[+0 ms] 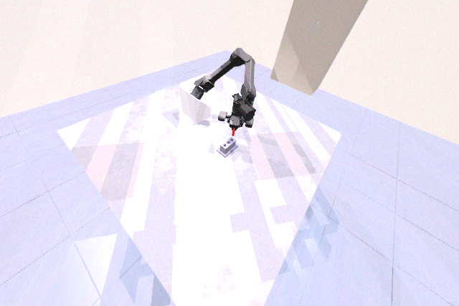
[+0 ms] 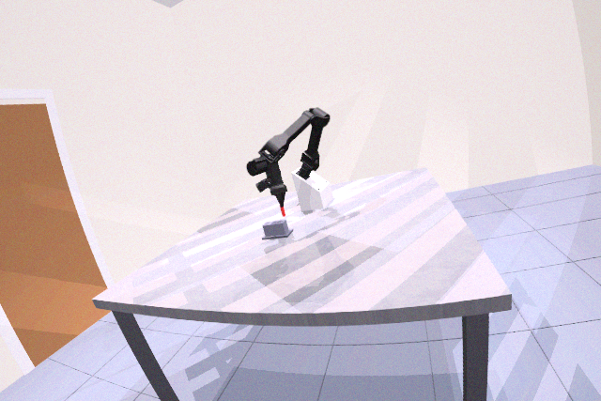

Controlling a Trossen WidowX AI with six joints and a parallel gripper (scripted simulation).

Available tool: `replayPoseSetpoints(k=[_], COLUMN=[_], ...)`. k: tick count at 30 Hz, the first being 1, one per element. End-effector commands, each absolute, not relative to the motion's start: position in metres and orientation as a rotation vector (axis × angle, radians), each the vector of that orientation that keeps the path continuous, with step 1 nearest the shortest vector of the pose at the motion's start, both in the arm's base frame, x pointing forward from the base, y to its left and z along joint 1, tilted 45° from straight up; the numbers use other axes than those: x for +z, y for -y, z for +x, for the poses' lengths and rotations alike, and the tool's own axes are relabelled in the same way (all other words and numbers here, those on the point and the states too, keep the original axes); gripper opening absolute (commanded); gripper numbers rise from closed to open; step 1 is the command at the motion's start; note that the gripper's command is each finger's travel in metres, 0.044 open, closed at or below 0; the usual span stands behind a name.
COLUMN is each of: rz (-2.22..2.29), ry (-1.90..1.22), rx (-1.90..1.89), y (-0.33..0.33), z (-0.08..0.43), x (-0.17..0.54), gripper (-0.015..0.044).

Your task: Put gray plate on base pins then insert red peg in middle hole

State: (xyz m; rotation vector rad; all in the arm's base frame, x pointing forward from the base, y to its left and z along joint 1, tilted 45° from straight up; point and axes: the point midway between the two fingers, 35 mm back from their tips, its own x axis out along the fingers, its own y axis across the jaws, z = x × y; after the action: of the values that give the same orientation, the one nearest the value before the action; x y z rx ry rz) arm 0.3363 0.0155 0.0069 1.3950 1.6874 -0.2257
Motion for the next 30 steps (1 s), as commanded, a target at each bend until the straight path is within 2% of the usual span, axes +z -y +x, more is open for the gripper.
replayPoseSetpoints(k=[1, 13, 30], rz=[1.392, 1.397, 1.397], ry=[-1.689, -1.687, -1.687], rx=[-0.226, -0.215, -0.214], y=[-0.007, 0.018, 0.017], z=[0.340, 0.347, 0.348], x=[-0.002, -0.029, -0.027], gripper=[0.0000, 0.0000, 0.0000])
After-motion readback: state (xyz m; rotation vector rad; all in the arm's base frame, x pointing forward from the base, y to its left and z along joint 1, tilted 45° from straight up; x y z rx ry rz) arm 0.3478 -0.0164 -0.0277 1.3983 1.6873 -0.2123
